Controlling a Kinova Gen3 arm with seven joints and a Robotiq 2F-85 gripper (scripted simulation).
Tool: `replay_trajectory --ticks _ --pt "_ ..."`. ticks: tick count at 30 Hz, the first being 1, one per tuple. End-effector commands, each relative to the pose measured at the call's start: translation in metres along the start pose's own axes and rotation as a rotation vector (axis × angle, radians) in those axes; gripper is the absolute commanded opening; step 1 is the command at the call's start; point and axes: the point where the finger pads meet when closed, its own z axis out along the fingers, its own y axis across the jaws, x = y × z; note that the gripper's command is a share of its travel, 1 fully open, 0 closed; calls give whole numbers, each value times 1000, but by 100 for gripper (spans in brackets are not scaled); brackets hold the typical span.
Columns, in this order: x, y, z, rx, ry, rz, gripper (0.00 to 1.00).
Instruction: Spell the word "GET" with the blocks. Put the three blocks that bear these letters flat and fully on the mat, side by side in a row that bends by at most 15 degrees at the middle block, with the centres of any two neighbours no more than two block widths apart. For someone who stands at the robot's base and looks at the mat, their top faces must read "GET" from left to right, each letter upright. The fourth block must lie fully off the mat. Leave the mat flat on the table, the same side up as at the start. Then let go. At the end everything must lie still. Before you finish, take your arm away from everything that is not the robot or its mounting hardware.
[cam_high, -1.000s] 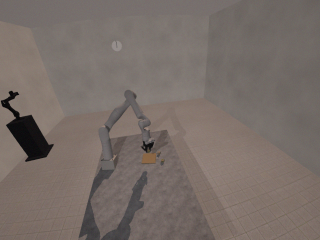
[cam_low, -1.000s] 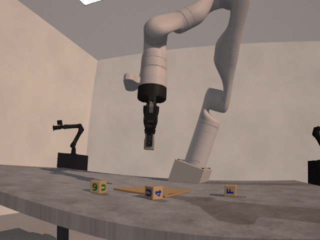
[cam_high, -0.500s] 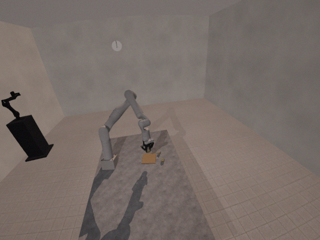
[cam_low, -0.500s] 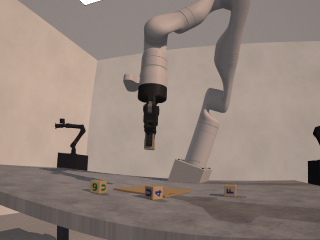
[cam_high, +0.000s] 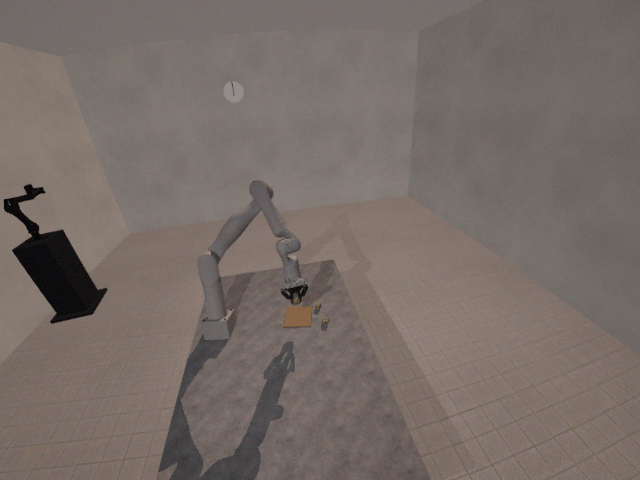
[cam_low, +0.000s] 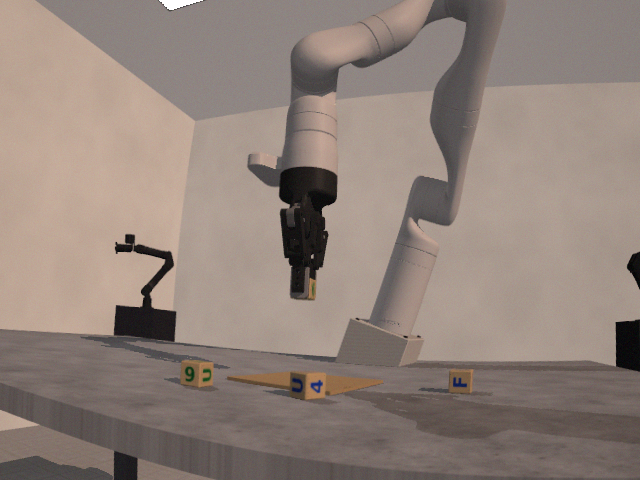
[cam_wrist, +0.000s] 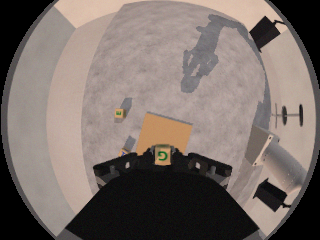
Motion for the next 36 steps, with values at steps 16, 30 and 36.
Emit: replay_trajectory --ticks 16,30,36 --pt "-15 1 2 -10 1 467 21" --pt "-27 1 2 -9 3 905 21" --pt "-32 1 2 -7 4 1079 21"
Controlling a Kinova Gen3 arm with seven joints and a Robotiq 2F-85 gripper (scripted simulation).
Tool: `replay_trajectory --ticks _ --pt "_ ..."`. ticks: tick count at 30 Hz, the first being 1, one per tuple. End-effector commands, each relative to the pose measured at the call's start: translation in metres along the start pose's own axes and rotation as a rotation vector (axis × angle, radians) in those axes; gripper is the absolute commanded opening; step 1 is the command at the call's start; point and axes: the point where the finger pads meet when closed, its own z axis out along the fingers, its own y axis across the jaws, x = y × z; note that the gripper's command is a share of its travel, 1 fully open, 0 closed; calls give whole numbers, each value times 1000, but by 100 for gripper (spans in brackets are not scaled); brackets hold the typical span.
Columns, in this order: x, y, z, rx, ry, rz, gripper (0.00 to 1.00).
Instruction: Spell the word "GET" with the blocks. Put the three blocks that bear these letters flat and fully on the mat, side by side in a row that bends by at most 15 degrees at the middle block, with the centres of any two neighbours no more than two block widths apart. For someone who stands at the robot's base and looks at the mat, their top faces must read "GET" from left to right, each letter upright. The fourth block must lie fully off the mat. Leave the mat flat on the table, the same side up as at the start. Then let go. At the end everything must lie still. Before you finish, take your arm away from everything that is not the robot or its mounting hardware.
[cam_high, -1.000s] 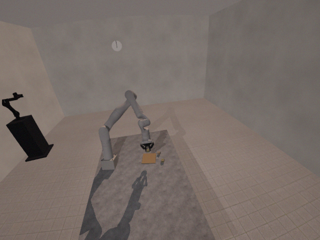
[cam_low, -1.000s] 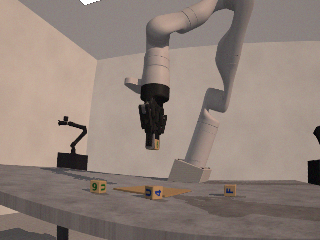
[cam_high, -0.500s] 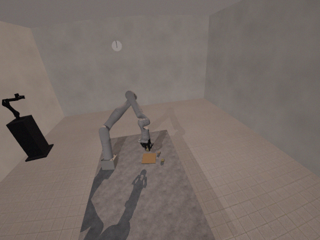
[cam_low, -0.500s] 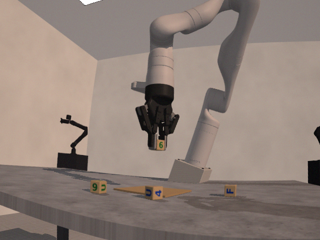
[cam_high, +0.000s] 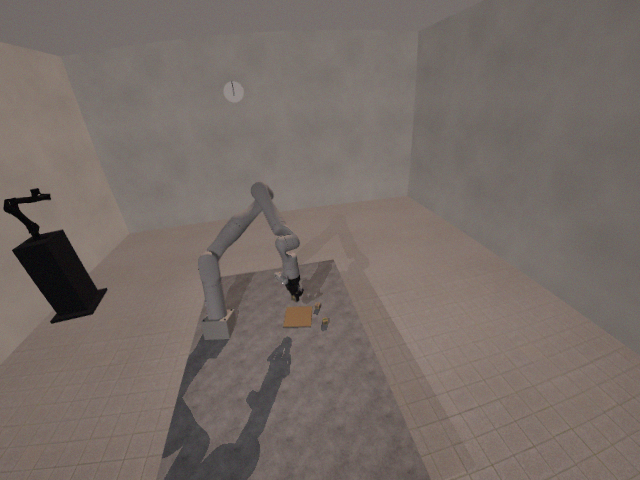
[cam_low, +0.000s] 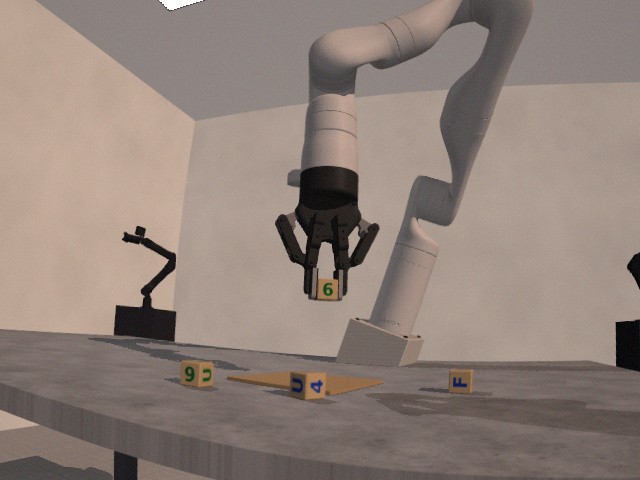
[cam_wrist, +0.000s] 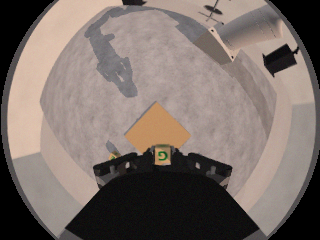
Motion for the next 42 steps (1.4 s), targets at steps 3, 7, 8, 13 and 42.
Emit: replay_trajectory --ticks 3,7,8,13,42 --pt "-3 5 1 0 6 70 21" --pt "-5 8 1 2 4 193 21" --pt "-6 8 1 2 4 222 21" --pt "-8 12 0 4 2 352 21" --pt "-14 18 -1 8 -5 628 21"
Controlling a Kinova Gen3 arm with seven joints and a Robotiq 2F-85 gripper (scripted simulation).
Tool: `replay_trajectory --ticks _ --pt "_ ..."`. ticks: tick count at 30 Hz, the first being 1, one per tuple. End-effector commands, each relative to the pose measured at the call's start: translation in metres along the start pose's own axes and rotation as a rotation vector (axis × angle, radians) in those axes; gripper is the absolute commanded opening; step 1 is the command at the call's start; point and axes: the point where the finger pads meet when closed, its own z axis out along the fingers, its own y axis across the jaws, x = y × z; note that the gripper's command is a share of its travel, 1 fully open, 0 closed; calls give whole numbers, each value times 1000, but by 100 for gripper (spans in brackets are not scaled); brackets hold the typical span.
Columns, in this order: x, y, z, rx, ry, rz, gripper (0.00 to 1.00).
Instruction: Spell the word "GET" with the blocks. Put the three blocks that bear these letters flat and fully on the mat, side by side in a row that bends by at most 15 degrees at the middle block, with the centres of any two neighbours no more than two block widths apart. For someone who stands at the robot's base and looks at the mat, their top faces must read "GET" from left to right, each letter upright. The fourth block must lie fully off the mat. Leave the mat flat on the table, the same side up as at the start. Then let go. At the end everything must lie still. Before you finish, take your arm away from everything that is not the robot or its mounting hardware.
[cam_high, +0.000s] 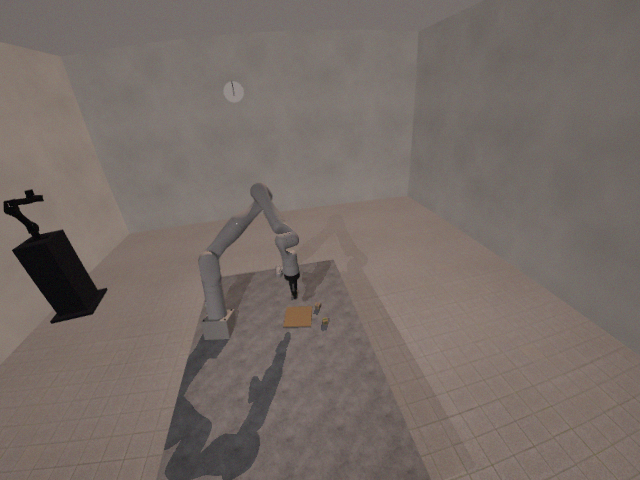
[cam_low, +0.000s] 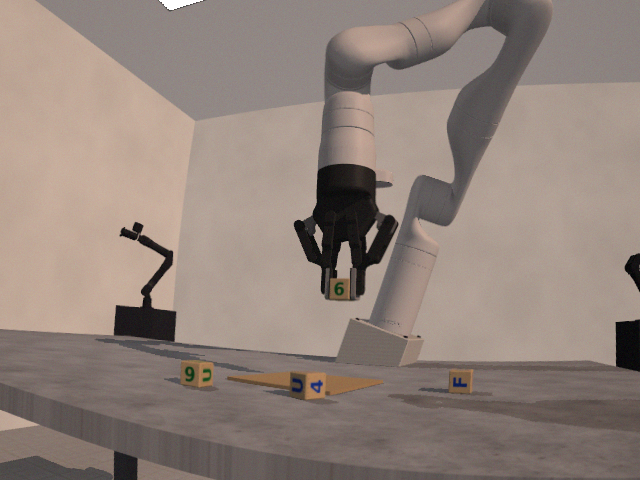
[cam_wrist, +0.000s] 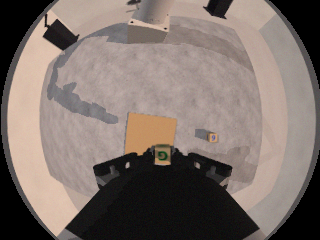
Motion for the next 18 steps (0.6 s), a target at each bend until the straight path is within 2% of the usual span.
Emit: replay_trajectory --ticks 1,18 --pt "0 0 -1 0 -1 1 21" --pt "0 0 3 0 -1 2 21"
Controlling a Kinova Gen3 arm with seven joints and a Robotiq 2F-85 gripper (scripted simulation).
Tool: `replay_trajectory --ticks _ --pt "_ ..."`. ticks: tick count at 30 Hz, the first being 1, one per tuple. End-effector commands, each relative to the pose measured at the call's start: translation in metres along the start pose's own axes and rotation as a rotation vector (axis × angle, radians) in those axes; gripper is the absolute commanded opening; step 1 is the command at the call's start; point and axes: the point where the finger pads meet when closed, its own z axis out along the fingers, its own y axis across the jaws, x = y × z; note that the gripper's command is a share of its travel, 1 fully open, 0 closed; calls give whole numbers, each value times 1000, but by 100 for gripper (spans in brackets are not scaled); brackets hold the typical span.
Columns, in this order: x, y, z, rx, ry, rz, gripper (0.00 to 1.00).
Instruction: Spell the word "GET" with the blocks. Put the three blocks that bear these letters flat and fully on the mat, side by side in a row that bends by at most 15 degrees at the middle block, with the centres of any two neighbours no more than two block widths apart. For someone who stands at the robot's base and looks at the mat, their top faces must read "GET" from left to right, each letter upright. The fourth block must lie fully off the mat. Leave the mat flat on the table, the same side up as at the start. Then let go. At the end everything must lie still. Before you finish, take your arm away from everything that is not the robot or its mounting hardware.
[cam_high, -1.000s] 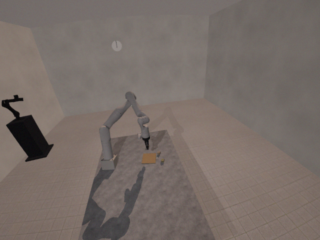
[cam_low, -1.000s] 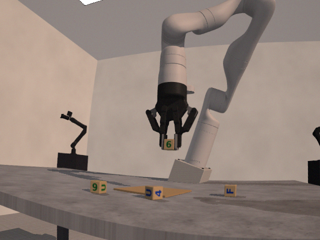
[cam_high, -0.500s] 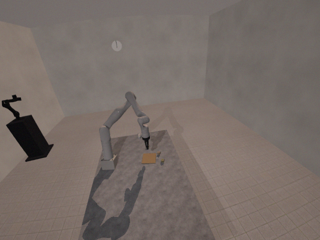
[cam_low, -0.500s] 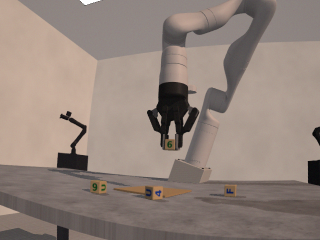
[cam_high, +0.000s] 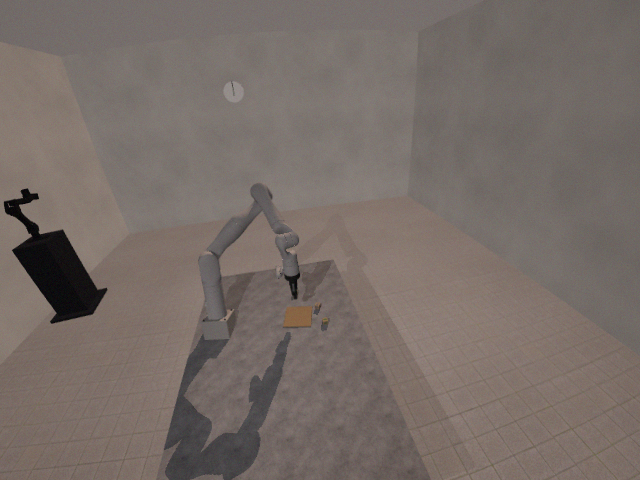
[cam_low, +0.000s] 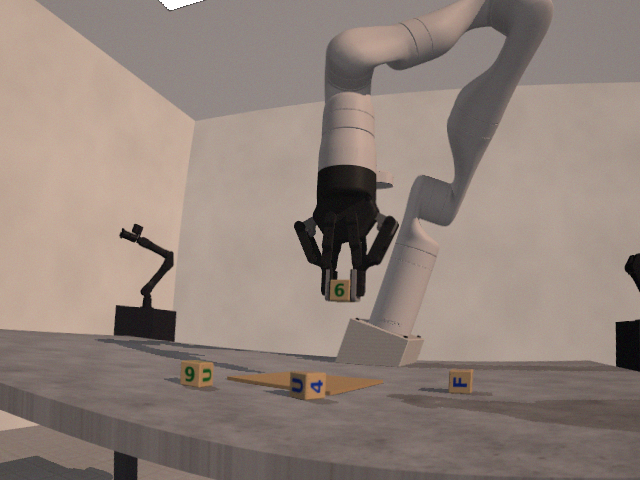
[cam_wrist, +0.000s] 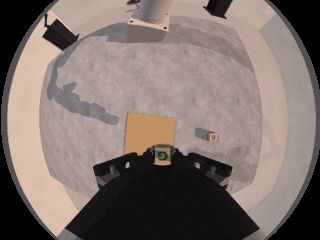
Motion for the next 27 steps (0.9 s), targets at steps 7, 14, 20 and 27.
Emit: replay_trajectory --ticks 7,14,20,27 --pt "0 0 23 0 1 1 21" --pt "0 0 46 0 1 1 21" --pt "-1 0 74 0 1 1 21" --pt "-1 1 88 0 1 1 21"
